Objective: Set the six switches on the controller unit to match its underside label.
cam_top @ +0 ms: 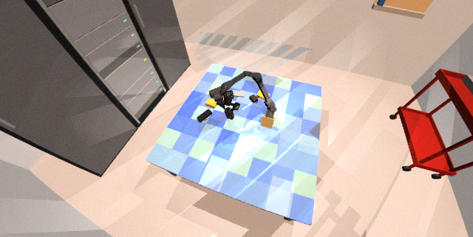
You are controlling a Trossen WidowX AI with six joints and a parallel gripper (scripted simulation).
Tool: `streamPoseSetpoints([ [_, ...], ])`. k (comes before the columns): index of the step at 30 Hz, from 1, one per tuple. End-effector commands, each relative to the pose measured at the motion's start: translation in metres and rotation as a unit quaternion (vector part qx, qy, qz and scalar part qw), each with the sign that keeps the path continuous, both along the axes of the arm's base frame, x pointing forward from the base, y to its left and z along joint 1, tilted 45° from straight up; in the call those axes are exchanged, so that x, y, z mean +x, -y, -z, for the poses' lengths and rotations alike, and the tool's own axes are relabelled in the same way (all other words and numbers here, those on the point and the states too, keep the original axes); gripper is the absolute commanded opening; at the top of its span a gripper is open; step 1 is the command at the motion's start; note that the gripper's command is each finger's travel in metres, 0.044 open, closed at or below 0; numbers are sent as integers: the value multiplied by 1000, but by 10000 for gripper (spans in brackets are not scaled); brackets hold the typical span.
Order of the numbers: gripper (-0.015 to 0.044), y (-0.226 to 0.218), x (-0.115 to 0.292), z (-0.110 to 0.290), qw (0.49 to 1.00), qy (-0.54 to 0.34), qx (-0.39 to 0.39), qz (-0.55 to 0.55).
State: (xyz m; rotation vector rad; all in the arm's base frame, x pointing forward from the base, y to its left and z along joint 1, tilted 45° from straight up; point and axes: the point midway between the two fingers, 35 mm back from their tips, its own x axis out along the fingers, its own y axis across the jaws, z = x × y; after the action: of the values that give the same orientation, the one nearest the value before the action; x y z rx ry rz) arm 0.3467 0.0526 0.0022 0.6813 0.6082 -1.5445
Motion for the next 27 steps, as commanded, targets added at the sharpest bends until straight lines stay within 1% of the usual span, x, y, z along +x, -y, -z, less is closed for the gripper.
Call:
streamPoseSetpoints([
  [1,337,9,-2,-2,1000,-5,-9,1],
  [27,338,26,-3,-16,1000,-5,-9,1],
])
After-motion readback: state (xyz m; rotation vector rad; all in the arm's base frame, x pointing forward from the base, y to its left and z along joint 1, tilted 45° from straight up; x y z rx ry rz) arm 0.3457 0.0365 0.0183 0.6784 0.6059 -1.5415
